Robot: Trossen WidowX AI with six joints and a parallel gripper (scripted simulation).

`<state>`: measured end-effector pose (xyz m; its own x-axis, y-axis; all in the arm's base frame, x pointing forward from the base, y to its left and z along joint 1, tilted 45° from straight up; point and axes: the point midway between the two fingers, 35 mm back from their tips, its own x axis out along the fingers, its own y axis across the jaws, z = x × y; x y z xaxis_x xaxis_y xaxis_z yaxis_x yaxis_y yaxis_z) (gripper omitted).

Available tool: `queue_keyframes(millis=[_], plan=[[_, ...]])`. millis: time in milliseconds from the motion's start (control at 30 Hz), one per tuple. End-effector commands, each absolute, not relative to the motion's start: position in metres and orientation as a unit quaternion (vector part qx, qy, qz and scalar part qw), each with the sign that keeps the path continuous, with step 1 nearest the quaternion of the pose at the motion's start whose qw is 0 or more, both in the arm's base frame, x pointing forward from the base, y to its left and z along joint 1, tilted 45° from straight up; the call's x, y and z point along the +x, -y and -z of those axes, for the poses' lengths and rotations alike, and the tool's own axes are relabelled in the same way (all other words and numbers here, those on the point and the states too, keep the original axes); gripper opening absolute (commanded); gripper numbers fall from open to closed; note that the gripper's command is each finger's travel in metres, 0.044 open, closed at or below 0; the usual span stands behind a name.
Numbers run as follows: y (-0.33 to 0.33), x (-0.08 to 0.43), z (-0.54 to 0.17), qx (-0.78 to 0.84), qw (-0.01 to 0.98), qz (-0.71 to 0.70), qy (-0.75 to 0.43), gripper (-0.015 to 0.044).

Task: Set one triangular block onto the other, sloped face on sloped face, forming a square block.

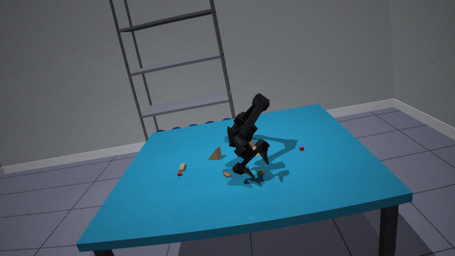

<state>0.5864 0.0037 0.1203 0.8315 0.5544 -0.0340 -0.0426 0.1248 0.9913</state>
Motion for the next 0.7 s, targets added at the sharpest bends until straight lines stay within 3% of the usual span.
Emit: queue_keyframes(millis=[0,333,667], plan=[[-0.003,0.586,-0.12,0.625,0.725,-0.205,-0.205,0.0426],[0.031,0.525,-0.095,0.395,0.844,-0.147,-0.331,0.044],[0.037,0.445,-0.092,0.234,0.85,-0.193,-0.431,0.044]])
